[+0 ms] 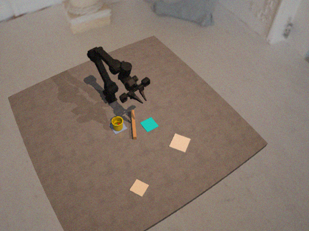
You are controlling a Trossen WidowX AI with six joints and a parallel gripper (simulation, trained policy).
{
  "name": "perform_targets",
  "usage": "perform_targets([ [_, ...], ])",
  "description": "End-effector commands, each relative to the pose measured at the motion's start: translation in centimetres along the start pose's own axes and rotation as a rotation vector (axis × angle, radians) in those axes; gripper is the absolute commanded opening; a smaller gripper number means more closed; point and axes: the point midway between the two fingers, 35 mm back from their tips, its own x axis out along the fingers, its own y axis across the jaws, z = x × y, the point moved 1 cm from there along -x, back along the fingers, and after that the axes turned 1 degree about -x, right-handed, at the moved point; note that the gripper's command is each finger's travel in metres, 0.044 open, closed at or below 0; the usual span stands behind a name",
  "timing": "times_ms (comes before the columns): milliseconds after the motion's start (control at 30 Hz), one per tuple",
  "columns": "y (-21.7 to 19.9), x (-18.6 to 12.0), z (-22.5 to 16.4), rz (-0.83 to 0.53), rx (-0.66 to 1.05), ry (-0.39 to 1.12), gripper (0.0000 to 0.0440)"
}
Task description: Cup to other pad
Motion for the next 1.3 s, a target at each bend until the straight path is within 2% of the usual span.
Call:
perform_targets([
  [0, 0.4, 0.0, -0.2, -0.001, 0.032, 0.041, 0.0098],
  [567, 1.6, -0.2, -2.7, -0.053, 0.156, 0.319, 0.0106],
  [1267, 0.8, -1.3, -5.6, -0.197, 0.167, 0.647, 0.0129],
])
